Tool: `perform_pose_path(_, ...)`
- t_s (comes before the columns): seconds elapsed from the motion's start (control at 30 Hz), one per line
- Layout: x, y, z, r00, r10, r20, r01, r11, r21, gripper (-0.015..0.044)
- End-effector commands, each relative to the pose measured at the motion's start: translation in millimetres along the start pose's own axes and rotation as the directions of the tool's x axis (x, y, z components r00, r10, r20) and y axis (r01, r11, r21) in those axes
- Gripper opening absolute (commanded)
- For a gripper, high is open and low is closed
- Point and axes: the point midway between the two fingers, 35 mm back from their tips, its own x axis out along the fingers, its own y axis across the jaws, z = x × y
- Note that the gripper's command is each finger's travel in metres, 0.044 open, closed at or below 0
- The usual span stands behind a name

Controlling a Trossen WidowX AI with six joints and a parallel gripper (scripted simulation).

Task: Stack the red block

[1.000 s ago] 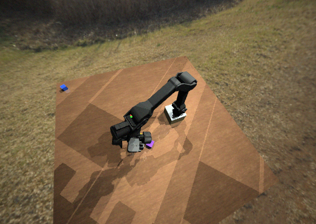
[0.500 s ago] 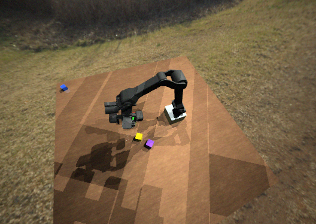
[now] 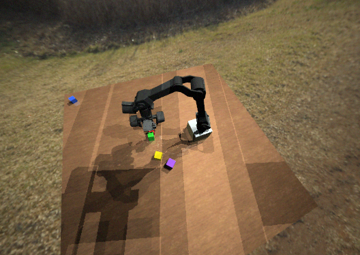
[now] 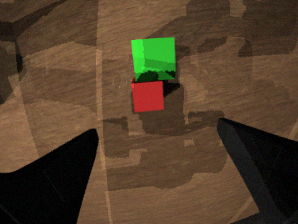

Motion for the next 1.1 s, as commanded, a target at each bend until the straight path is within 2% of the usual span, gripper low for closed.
perform_pose_path(0.0, 1, 4, -1, 1.000, 0.012, -0.004, -0.012, 1.000, -0.011, 0.0440)
perform_pose_path(0.27, 49, 5, -1, 1.000, 0.012, -0.004, -0.012, 1.000, -0.011, 0.0440)
perform_pose_path(1.07, 79, 5, -2, 1.000, 0.012, -0.004, -0.012, 1.000, -0.011, 0.0440)
